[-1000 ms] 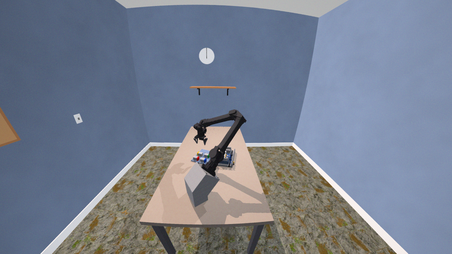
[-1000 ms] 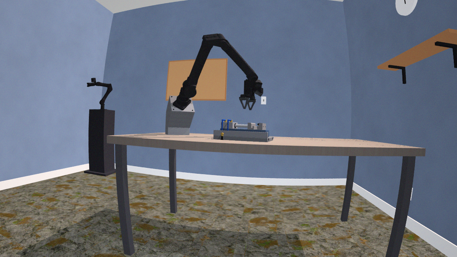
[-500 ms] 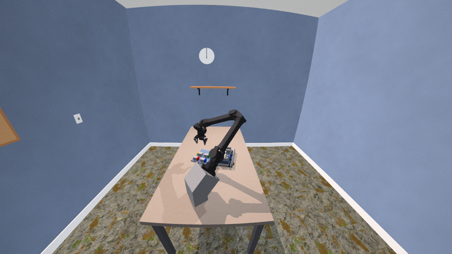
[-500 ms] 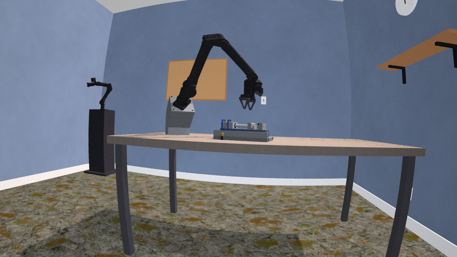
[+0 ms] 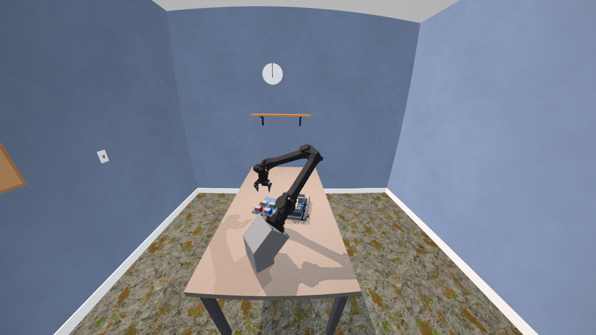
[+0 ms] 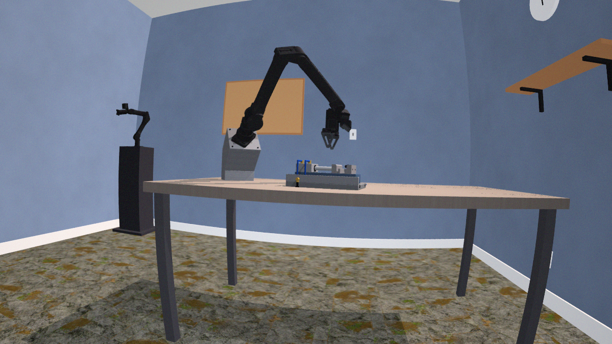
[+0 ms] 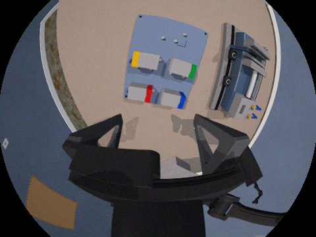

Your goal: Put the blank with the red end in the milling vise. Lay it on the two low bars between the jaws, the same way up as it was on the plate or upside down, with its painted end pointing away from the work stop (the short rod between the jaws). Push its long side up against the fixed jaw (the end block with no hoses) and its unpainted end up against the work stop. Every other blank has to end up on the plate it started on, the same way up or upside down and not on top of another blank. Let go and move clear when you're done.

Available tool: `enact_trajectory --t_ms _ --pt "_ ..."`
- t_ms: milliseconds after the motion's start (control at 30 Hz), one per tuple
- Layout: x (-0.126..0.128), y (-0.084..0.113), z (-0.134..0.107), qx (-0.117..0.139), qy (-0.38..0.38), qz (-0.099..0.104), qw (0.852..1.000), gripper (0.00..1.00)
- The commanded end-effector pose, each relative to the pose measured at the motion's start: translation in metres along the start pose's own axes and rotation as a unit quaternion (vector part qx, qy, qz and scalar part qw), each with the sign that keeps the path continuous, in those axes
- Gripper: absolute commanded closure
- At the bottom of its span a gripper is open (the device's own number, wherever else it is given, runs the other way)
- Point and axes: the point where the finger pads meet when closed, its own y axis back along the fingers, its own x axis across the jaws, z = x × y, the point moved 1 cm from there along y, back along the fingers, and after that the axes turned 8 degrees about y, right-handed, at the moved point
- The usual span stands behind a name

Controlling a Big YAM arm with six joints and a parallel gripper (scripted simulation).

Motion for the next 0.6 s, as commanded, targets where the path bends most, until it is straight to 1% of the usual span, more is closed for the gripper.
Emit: enact_trajectory --t_ms 0,33,67,100,133,167,233,267,300,333,367,400,433,467,533,567 --pt "0.008 0.016 0.003 -0.025 0.085 0.017 0.996 0.00" --pt "0.015 0.011 -0.001 -0.022 0.131 0.014 0.991 0.00" --pt "0.012 0.015 0.002 -0.025 0.126 0.016 0.992 0.00" --pt "0.022 0.004 -0.006 -0.016 0.181 0.010 0.983 0.00" --pt "0.022 0.004 -0.006 -0.016 0.181 0.010 0.983 0.00" --pt "0.026 0.003 -0.008 -0.016 0.222 0.009 0.975 0.00" --pt "0.024 0.005 -0.006 -0.019 0.223 0.011 0.975 0.00" --pt "0.029 0.001 -0.010 -0.017 0.271 0.009 0.962 0.00" --pt "0.024 0.008 -0.005 -0.025 0.263 0.012 0.964 0.00" --pt "0.033 0.000 -0.011 -0.017 0.314 0.008 0.949 0.00" --pt "0.027 0.008 -0.006 -0.026 0.307 0.012 0.951 0.00" --pt "0.026 0.009 -0.005 -0.028 0.306 0.012 0.952 0.00" --pt "0.036 -0.001 -0.013 -0.019 0.360 0.008 0.933 0.00" --pt "0.033 0.003 -0.010 -0.023 0.356 0.009 0.934 0.00" --pt "0.033 0.003 -0.010 -0.023 0.356 0.009 0.934 0.00" --pt "0.040 -0.003 -0.015 -0.018 0.403 0.006 0.915 0.00"
